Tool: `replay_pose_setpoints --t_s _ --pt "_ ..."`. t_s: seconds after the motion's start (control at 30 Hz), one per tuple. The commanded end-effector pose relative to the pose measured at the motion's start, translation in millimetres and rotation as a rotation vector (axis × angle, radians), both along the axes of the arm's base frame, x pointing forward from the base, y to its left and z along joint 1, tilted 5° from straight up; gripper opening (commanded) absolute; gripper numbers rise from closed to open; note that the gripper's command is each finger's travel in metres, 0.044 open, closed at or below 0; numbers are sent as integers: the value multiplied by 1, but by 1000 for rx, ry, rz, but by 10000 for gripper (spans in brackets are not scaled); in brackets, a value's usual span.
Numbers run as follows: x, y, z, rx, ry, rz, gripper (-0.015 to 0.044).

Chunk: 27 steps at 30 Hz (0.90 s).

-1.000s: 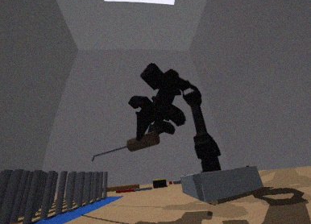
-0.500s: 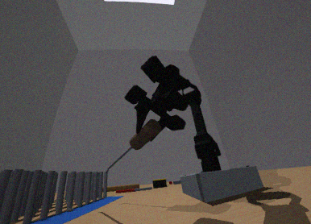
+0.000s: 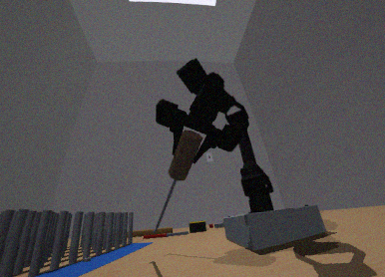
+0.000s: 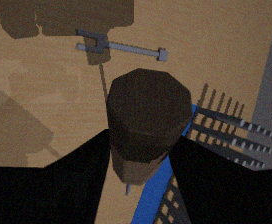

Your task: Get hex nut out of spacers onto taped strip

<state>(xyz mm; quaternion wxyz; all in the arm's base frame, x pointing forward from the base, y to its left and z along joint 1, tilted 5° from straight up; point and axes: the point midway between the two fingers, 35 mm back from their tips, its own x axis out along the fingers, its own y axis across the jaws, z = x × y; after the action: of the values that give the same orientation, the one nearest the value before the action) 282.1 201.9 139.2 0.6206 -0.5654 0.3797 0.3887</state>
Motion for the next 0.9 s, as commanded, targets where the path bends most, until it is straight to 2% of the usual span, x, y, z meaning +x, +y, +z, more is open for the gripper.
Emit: replay_pose_setpoints --t_s 0.0,0.1,0.23,0.87 --pt "-4 17 6 69 7 -14 0" --pt "-12 37 14 109 5 51 0" --pt "-14 43 13 159 34 -14 0" --pt "-23 67 5 430 268 -540 0"
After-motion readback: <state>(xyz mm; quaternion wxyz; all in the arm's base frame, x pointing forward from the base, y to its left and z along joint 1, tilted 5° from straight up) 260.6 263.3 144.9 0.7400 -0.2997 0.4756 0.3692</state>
